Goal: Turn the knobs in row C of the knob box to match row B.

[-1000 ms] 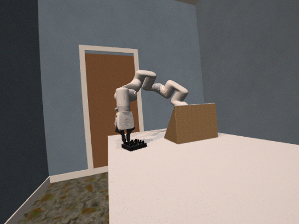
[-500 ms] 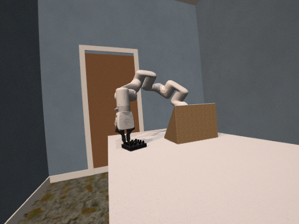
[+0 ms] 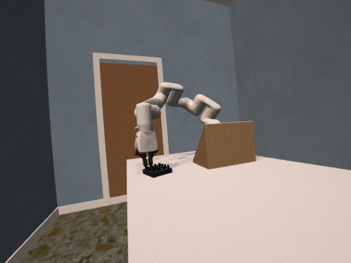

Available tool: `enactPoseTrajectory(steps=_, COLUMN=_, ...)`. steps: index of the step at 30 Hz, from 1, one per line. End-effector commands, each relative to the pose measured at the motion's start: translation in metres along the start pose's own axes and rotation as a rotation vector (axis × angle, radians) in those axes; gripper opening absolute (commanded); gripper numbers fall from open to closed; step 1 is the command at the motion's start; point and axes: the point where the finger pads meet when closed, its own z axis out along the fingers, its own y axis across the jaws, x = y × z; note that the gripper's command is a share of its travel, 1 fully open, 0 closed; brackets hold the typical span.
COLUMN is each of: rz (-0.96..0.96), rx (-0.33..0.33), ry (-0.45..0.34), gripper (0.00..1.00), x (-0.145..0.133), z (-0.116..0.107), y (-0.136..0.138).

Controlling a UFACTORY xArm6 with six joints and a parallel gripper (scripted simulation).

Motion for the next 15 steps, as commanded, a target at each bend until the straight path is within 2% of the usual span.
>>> enactPoseTrajectory(steps=1, rz=0.001, rx=0.004, ry=0.000, gripper=0.19, x=0.0003, z=-0.0005, y=-0.0012)
enactPoseTrajectory(steps=15, rz=0.001, rx=0.004, ry=0.000, gripper=0.19, x=0.0003, z=0.0075, y=-0.0012)
